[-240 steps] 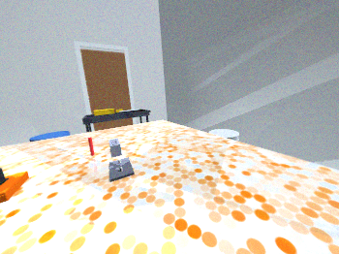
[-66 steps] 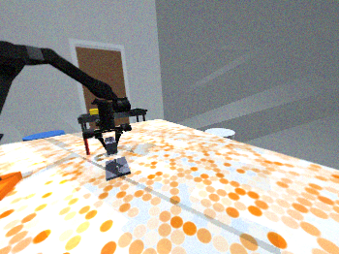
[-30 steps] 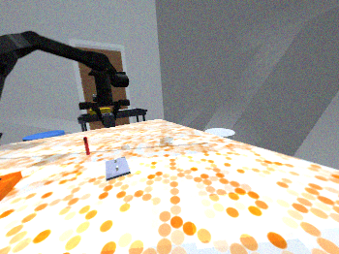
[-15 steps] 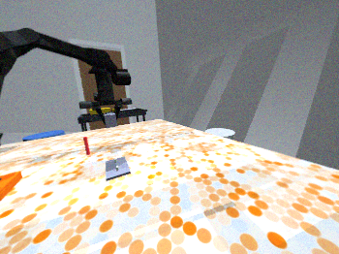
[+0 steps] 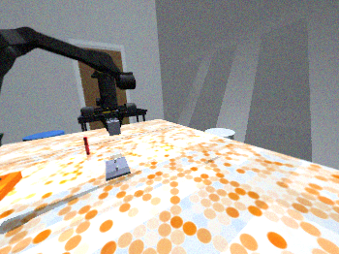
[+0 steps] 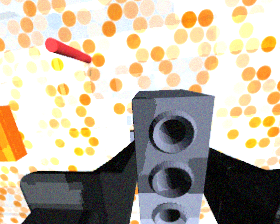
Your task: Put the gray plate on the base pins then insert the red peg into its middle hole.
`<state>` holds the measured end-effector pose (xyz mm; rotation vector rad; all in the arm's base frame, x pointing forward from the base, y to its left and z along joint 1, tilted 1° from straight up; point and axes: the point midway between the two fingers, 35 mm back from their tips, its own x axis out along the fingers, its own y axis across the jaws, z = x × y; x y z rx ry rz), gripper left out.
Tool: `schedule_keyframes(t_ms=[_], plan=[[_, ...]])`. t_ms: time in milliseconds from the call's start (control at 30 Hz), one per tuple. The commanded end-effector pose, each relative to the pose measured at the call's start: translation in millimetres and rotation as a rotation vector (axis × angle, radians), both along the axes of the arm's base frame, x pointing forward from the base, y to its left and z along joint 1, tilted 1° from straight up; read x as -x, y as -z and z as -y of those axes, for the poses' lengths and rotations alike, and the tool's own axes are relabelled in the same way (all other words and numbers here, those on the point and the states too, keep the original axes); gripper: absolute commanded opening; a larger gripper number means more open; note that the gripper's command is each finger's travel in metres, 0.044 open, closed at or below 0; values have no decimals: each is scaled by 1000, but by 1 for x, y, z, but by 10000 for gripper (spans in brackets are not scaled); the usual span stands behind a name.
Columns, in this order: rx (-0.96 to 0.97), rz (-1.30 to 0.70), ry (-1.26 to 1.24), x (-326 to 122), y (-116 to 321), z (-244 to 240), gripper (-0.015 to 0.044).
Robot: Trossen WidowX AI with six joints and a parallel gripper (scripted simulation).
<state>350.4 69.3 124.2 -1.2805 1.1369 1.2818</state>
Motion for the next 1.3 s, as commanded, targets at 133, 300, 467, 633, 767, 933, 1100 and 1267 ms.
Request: schedule_keyframes(t_ms=[133,300,467,633,767,933,1100,1267], plan=[[5,-1,0,-2,12,23,0],[7,-1,4,-3,20,37,0],[8,-1,8,-3,27,52,0],[9,-1,13,-2,35,67,0],[10,-1,16,-1,40,78,0],[11,-2,20,1,48,93,0],[11,-2,22,2,50,97,0],[11,-2,22,2,50,97,0]])
